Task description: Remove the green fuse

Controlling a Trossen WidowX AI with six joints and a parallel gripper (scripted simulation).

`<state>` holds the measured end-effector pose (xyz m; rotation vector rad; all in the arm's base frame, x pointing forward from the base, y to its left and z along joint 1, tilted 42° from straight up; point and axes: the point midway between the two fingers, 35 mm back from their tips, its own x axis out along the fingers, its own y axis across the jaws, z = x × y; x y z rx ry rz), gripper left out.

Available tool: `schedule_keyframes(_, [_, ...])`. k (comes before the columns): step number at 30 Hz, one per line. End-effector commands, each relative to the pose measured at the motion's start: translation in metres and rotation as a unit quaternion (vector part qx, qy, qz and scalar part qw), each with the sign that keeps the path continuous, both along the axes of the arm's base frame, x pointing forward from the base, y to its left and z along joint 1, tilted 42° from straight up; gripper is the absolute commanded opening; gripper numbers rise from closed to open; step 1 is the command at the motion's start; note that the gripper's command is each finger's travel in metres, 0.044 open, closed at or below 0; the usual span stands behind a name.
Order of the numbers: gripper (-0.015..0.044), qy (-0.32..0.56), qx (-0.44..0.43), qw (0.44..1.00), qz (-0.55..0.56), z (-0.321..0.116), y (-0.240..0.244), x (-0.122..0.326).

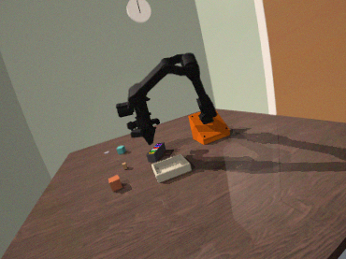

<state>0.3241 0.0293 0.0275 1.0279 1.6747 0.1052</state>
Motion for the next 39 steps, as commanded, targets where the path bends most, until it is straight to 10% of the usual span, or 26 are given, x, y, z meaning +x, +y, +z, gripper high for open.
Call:
schedule_keyframes(1, [0.0069, 0.004, 0.003, 1.0, 0.0, -0.005, 0.003, -0.001])
schedule_keyframes(39, [0.0069, 0.004, 0.004, 1.0, 0.0, -0.024, 0.02, -0.002])
